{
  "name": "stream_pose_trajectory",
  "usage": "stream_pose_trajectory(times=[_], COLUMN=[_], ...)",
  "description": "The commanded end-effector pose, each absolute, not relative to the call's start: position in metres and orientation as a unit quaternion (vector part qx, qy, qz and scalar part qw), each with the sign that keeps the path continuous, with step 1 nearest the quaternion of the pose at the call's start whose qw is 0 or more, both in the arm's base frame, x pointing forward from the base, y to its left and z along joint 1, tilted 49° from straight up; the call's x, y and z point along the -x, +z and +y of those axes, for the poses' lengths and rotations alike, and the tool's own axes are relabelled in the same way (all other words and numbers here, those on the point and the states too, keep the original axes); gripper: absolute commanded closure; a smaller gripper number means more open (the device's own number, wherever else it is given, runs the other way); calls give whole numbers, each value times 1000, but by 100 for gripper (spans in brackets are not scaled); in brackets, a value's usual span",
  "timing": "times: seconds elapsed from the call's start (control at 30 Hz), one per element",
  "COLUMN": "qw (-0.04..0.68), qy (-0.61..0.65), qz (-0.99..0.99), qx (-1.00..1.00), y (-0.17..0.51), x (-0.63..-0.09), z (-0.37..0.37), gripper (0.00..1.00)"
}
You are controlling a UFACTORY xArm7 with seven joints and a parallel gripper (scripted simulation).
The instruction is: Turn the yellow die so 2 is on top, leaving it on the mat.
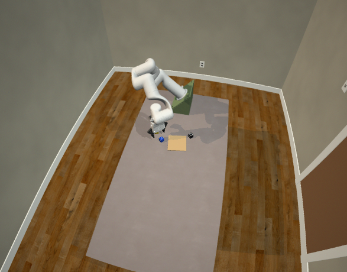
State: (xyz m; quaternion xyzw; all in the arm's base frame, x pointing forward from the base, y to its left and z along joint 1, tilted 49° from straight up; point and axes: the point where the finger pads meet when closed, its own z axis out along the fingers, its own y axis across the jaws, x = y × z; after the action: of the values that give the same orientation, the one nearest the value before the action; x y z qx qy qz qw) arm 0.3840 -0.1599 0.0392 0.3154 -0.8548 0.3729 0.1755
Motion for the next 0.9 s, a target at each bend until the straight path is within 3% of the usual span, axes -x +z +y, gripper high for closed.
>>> stream_pose_trajectory(times=[0.0,0.37,0.87], qw=[174,174,174], qy=[373,373,373], qz=[-855,-855,-855], qx=[-316,-316,-316], y=[39,22,-55], x=[-385,-378,-344], z=[-158,-143,-72], gripper=[0,0,0])
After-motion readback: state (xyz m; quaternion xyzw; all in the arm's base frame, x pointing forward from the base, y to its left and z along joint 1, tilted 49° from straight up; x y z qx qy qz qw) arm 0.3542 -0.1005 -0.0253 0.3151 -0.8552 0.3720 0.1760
